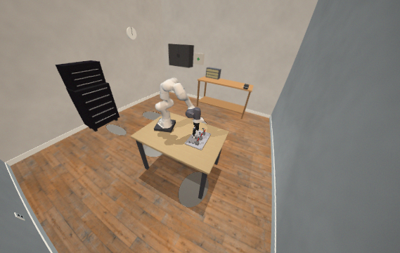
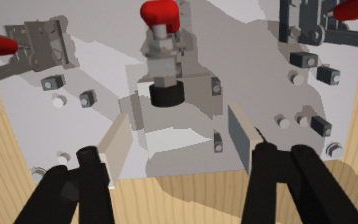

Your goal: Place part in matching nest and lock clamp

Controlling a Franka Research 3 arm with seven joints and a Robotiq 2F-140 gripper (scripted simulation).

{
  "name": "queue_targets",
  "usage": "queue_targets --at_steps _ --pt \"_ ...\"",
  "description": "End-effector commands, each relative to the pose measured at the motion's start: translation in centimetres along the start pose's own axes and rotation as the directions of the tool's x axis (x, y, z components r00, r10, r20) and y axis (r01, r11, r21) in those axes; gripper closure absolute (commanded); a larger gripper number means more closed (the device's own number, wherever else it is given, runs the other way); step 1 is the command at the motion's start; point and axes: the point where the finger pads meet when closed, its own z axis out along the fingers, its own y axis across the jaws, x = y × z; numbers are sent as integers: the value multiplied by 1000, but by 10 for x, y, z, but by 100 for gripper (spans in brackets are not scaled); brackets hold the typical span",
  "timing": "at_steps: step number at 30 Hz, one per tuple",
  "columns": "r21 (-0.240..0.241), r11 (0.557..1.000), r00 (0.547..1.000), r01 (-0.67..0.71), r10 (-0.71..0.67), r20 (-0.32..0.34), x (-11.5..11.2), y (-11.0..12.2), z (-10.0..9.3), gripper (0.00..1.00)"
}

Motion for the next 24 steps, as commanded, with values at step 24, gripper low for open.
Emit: queue_targets --at_steps 24 --pt "0 1000 1000 1 -1 -2 1 1 -58 42"
